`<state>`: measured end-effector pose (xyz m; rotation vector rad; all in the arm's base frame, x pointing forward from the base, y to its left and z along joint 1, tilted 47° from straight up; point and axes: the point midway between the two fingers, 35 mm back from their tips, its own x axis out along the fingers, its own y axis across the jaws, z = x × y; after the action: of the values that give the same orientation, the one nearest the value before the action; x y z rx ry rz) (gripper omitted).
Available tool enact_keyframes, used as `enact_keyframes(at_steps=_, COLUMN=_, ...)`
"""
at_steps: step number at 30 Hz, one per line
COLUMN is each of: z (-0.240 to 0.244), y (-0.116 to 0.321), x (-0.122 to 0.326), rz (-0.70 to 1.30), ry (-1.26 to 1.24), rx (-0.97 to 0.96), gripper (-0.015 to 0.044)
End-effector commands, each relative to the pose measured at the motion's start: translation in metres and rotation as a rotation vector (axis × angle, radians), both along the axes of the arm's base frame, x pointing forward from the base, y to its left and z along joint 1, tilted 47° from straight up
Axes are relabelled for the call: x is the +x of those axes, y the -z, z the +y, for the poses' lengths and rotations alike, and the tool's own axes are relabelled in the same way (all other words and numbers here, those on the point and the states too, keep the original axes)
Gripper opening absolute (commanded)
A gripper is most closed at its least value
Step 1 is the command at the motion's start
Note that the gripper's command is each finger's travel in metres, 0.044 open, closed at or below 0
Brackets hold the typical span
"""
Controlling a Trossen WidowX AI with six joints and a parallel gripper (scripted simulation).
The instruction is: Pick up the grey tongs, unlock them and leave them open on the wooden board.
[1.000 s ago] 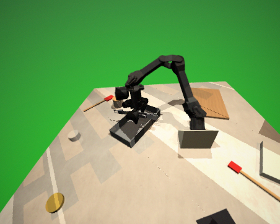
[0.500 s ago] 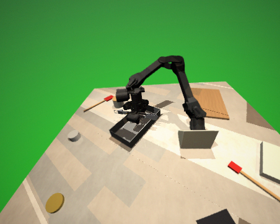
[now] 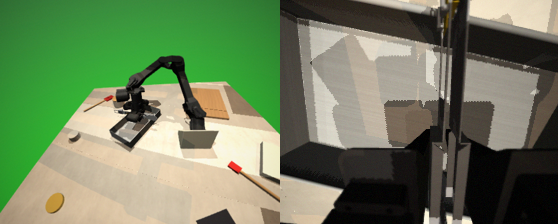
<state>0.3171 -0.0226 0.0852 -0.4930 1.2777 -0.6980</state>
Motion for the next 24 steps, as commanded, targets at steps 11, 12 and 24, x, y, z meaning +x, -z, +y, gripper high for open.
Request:
enact_keyframes(at_steps=11, z=0.002, y=-0.002, x=0.001, rz=-0.003, ry=0.001, rx=0.001, gripper=-0.0133)
enact_keyframes(at_steps=12, z=0.006, y=-0.005, x=0.001, rz=-0.002, ry=0.001, rx=0.002, gripper=-0.015)
enact_keyframes(at_steps=24, z=0.073, y=-0.069, x=-0.013, rz=0.005, ry=-0.003, rx=-0.002, gripper=-0.015)
